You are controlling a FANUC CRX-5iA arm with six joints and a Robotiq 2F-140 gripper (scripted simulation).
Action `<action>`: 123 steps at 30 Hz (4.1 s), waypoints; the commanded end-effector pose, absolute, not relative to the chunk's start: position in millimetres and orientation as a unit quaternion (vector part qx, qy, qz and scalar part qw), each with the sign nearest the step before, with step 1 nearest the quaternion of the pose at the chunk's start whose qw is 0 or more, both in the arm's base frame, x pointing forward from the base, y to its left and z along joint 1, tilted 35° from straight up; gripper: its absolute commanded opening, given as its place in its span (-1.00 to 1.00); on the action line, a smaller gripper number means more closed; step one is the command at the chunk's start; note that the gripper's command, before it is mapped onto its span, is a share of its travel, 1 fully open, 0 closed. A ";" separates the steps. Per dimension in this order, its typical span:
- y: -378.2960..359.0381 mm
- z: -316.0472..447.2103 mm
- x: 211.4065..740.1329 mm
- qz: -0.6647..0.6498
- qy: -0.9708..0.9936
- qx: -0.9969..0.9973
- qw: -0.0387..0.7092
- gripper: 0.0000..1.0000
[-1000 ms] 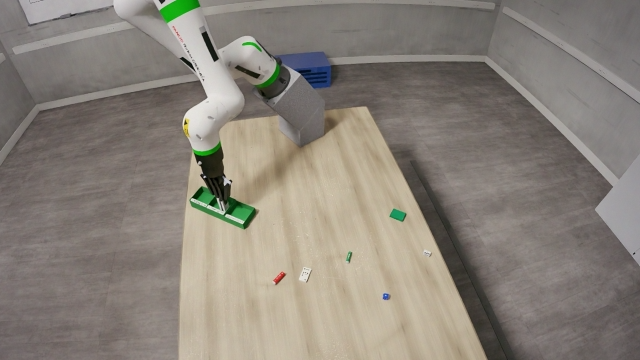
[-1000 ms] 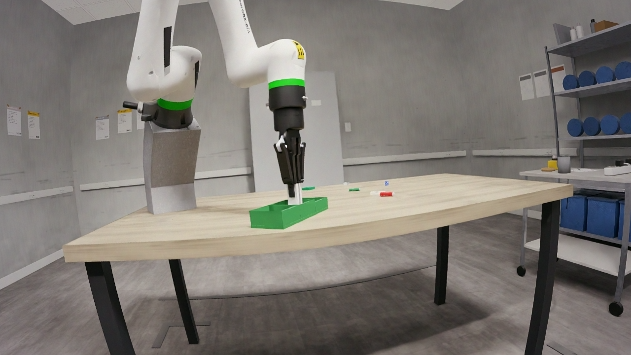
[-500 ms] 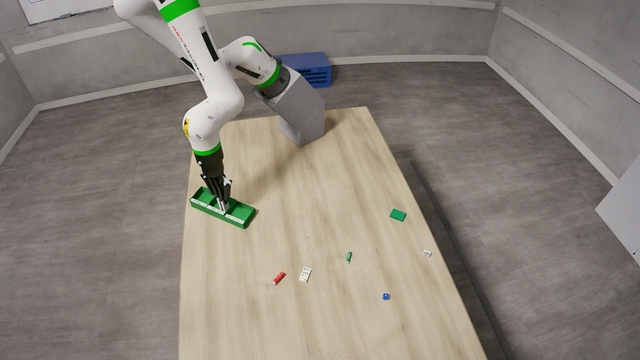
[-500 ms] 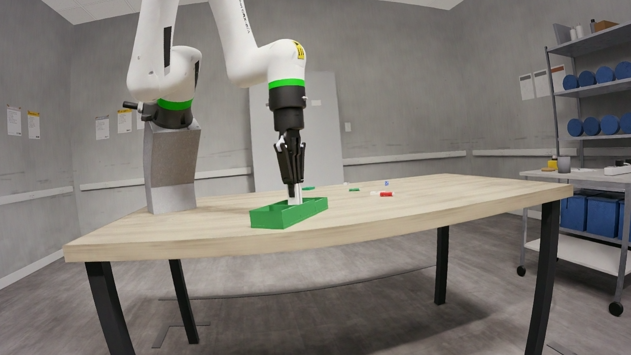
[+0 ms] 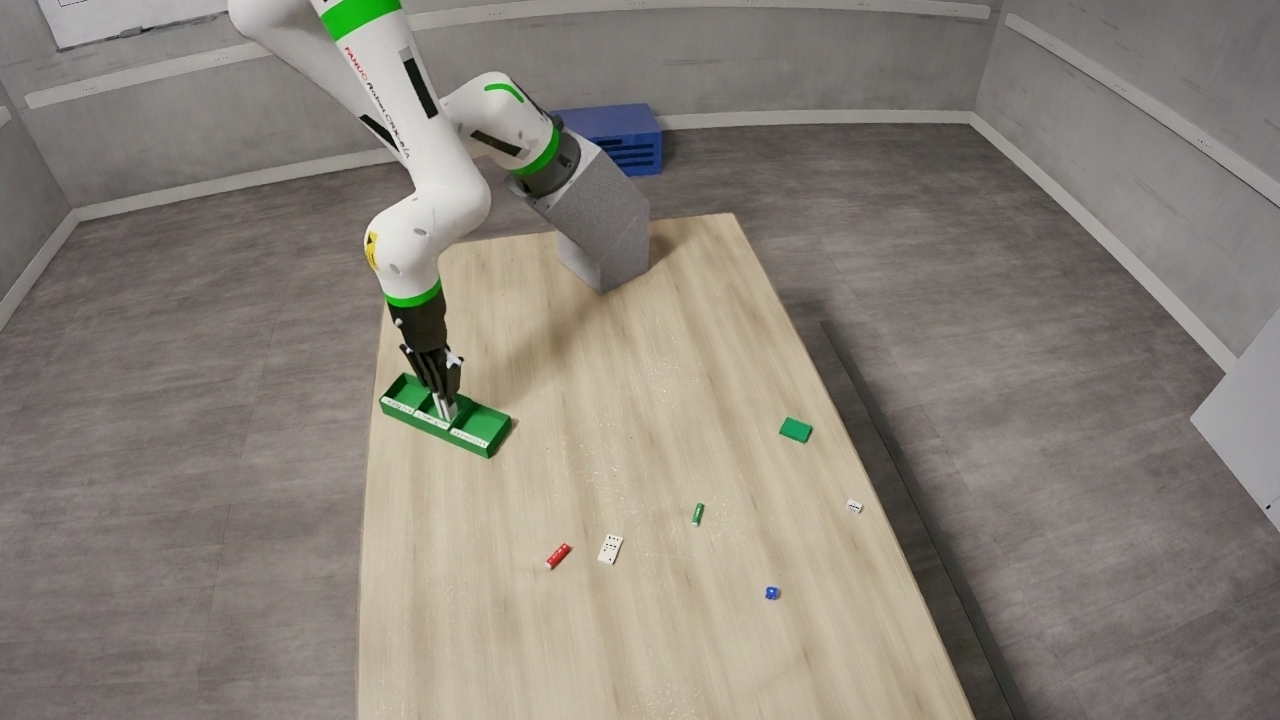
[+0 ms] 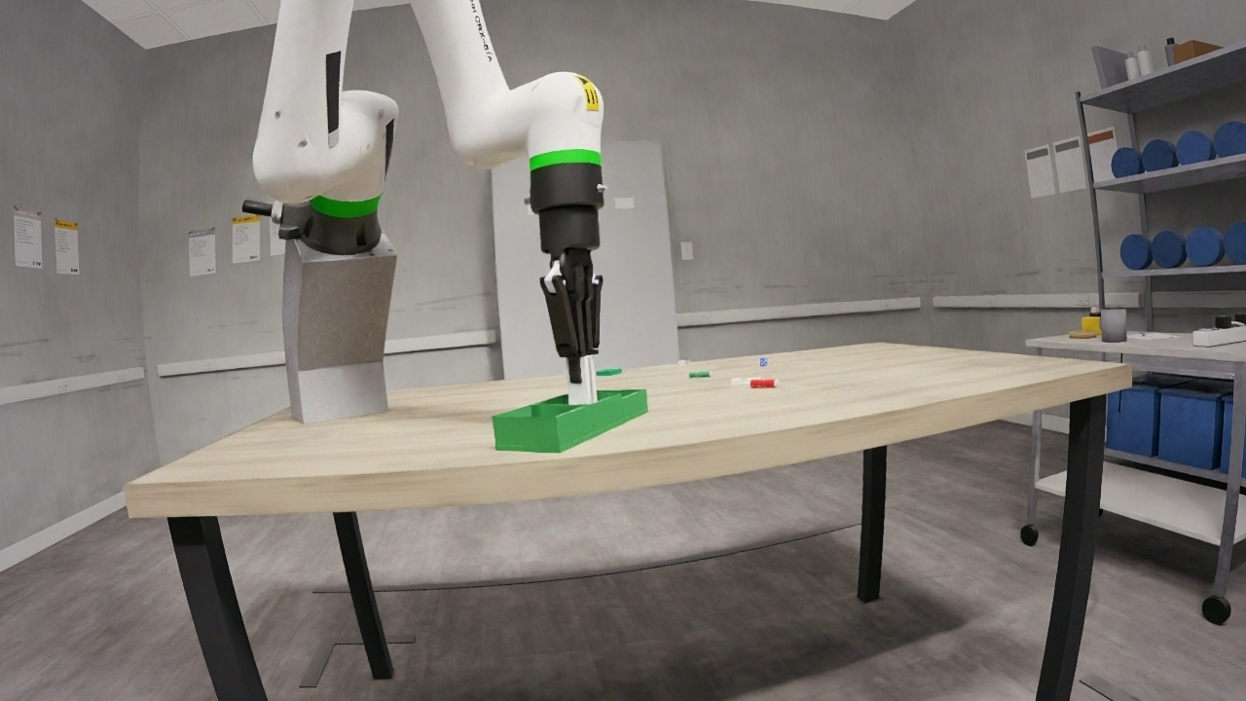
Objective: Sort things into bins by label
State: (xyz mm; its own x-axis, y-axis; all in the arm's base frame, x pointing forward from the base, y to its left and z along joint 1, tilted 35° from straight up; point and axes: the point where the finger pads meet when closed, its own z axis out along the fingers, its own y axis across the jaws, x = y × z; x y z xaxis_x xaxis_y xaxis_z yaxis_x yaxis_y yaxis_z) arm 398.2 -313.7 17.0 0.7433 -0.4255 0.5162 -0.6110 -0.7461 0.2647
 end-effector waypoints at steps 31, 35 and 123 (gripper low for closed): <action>-276.2 48.3 398.7 0.216 -0.285 0.909 0.214 -0.70; -265.1 44.4 408.0 0.216 -0.285 0.909 0.214 -0.70; -252.9 -6.6 451.1 0.216 -0.285 0.909 0.214 -0.70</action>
State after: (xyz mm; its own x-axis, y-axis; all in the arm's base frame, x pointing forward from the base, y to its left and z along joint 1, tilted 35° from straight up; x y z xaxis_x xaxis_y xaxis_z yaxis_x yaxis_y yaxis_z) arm 451.9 -254.5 -9.2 0.7436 -0.4259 0.5155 -0.6109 -0.7461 0.2648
